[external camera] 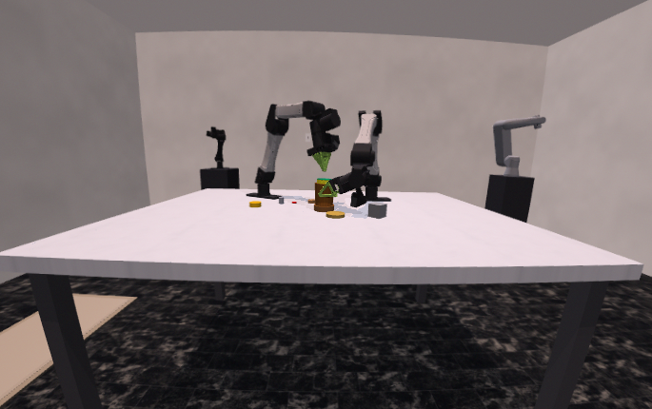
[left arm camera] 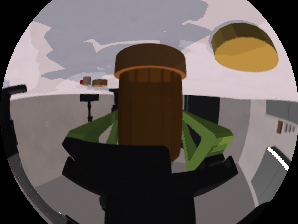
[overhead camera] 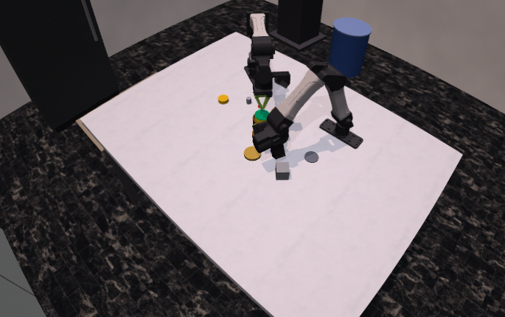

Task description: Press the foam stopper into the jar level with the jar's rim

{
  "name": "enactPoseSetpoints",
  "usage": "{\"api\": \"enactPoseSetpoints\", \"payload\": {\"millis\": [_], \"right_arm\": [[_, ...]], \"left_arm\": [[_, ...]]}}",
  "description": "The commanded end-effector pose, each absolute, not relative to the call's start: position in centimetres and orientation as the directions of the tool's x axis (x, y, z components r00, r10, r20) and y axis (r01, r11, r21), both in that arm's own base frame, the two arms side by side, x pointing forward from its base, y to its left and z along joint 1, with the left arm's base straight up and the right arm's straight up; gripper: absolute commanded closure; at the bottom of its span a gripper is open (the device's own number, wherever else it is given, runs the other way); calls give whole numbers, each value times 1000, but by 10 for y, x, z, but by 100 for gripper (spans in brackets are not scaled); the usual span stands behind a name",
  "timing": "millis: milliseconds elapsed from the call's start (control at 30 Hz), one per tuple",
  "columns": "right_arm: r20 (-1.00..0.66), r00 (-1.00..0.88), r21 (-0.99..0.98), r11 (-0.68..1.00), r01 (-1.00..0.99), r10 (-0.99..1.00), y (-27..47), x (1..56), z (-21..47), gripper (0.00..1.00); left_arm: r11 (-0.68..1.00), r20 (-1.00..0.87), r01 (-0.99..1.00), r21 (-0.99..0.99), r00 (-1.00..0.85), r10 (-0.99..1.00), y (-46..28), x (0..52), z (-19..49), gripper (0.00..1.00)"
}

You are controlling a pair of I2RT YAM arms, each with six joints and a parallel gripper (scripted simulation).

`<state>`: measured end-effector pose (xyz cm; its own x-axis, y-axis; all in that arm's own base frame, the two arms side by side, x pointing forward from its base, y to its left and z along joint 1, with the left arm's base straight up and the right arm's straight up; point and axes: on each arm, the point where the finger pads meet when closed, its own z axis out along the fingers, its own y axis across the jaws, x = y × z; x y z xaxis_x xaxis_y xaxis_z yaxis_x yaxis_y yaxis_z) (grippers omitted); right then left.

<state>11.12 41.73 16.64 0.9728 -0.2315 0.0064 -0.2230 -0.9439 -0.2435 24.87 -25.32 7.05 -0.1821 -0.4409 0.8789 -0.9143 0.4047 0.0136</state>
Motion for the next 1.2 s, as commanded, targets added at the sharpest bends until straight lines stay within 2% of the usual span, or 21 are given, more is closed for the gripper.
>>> {"api": "enactPoseSetpoints", "payload": {"millis": [0, 233, 300, 1167], "right_arm": [[9, 971, -239, -943, -230, -239, 413, 111, 171, 100], [10, 971, -272, -935, -226, -237, 414, 111, 183, 100], [10, 972, -260, -939, -226, -236, 417, 112, 166, 100], [11, 972, -260, -939, -224, -235, 416, 115, 141, 100]], "left_arm": [[431, 874, -902, -30, -233, -426, -258, 249, 65, 36], [431, 874, -902, -30, -233, -426, -258, 249, 65, 36], [431, 874, -902, -30, -233, -426, -258, 249, 65, 36], [431, 874, -902, -30, -233, -426, -258, 249, 65, 36]]}}
